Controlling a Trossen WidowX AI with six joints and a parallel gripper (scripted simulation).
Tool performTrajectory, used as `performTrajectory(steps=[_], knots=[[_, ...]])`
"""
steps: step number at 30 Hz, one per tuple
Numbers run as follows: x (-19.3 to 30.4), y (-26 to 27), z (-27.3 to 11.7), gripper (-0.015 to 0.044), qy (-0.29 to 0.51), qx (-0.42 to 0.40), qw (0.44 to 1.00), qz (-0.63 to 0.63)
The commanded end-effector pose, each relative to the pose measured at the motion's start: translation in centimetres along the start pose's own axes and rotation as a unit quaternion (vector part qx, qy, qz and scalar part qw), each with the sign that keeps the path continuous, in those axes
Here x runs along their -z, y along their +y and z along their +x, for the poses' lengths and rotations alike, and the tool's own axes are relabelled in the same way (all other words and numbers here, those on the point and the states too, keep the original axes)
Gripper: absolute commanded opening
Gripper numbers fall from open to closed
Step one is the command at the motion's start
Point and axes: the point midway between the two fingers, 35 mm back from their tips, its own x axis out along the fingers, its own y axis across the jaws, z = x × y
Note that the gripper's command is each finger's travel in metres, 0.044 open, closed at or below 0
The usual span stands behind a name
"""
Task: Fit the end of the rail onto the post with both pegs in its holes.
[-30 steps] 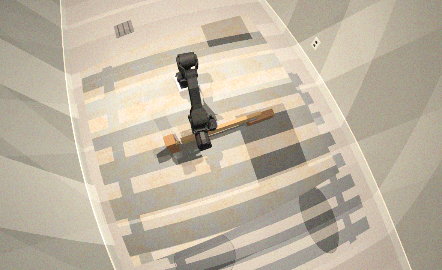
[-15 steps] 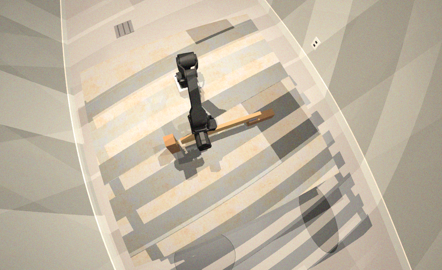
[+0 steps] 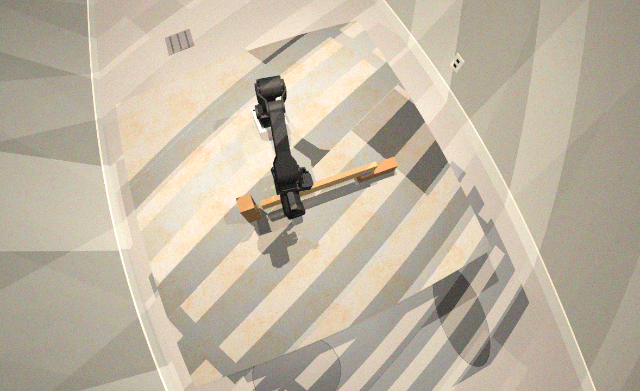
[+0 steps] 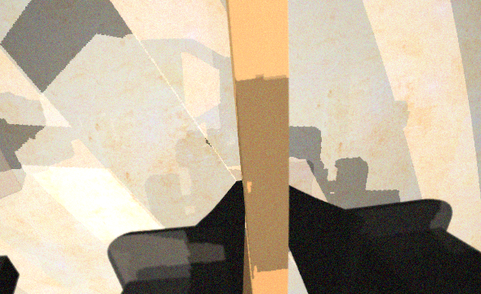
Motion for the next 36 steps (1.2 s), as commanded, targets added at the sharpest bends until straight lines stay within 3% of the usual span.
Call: performTrajectory(steps=[1,36], knots=[[0.3,0.0,0.0,0.0000,0.001,0.002,1.000,0.001],[1.3,0.2,-0.2,0.0000,0.001,0.002,1.000,0.001]])
